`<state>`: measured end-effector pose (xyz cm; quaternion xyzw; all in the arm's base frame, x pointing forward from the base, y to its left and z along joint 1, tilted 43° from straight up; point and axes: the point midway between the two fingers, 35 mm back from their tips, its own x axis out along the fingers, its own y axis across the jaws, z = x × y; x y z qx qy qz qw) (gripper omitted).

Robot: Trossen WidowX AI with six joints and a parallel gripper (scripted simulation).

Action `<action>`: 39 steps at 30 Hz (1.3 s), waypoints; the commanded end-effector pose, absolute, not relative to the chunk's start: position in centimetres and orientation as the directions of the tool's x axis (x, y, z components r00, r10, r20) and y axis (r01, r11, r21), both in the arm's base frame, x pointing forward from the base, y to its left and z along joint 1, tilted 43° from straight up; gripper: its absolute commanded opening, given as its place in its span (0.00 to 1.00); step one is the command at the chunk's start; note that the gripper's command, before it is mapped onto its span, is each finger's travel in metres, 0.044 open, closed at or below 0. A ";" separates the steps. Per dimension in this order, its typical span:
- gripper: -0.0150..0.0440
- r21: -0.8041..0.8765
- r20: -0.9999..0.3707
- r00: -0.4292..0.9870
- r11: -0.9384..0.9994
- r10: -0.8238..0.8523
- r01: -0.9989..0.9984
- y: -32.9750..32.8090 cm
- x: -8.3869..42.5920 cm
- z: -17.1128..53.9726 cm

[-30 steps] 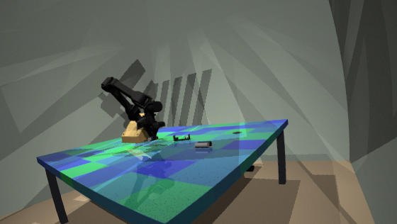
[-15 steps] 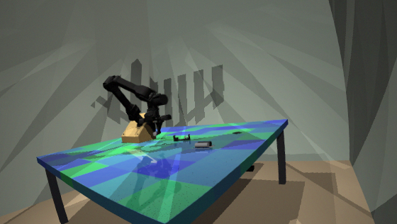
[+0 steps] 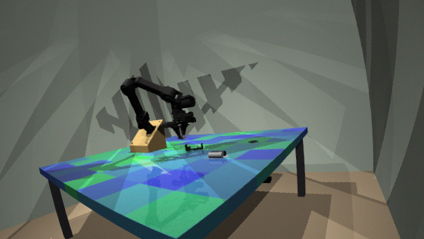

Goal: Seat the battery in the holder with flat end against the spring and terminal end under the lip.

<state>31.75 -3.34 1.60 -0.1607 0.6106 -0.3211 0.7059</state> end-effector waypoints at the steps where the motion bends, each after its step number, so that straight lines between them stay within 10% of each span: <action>1: 0.38 -0.648 -0.762 0.034 0.762 -0.647 -0.020 -1.6 32.6 0.2; 10: 0.38 -0.569 -0.760 0.025 0.646 -0.649 -0.508 1.6 34.0 -2.0; 39: 0.38 -0.575 -0.654 -0.200 0.652 -0.729 -0.494 -1.5 33.7 -4.7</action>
